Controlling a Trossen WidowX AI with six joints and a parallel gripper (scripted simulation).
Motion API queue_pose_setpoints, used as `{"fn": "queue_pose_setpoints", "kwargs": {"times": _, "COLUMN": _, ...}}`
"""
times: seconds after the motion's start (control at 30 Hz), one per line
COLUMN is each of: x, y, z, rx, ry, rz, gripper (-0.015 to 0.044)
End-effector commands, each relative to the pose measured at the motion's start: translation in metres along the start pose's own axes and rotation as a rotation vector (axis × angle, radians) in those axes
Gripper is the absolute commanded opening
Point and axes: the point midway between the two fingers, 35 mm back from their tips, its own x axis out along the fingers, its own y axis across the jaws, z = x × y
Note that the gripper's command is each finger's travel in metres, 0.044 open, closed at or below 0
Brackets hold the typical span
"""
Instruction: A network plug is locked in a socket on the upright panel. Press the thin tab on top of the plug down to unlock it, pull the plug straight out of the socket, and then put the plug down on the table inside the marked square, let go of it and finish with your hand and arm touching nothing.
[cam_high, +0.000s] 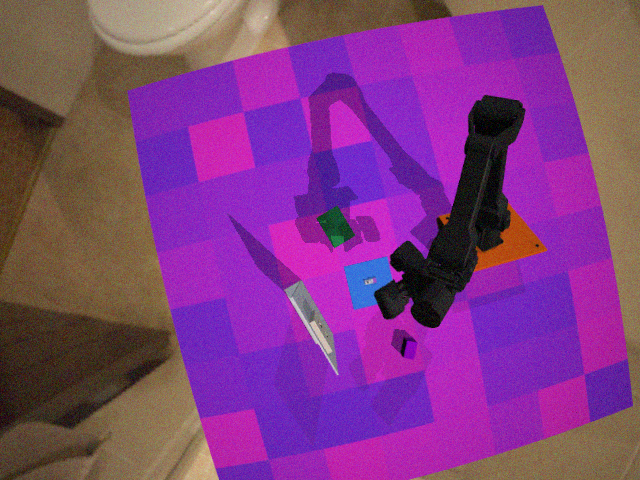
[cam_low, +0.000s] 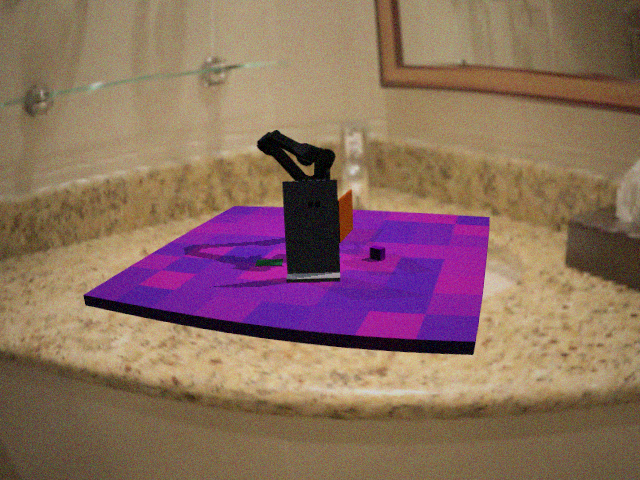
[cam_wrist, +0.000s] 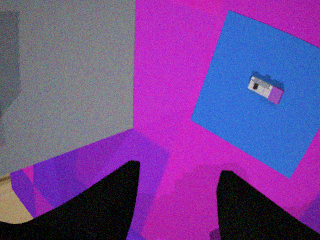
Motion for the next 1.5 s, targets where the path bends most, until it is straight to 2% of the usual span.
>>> {"fn": "queue_pose_setpoints", "kwargs": {"times": 0.0, "x": -0.012, "y": 0.011, "z": 0.001, "rx": 0.012, "ry": -0.001, "rz": 0.011, "gripper": 0.0156}}
{"fn": "queue_pose_setpoints", "kwargs": {"times": 0.63, "x": -0.059, "y": 0.036, "z": 0.006, "rx": 0.02, "ry": -0.012, "rz": 0.012, "gripper": 0.0156}}
{"fn": "queue_pose_setpoints", "kwargs": {"times": 1.0, "x": -0.059, "y": 0.036, "z": 0.006, "rx": 0.02, "ry": -0.012, "rz": 0.012, "gripper": 0.044}}
{"fn": "queue_pose_setpoints", "kwargs": {"times": 1.47, "x": -0.059, "y": 0.036, "z": 0.006, "rx": 0.02, "ry": -0.012, "rz": 0.012, "gripper": 0.044}}
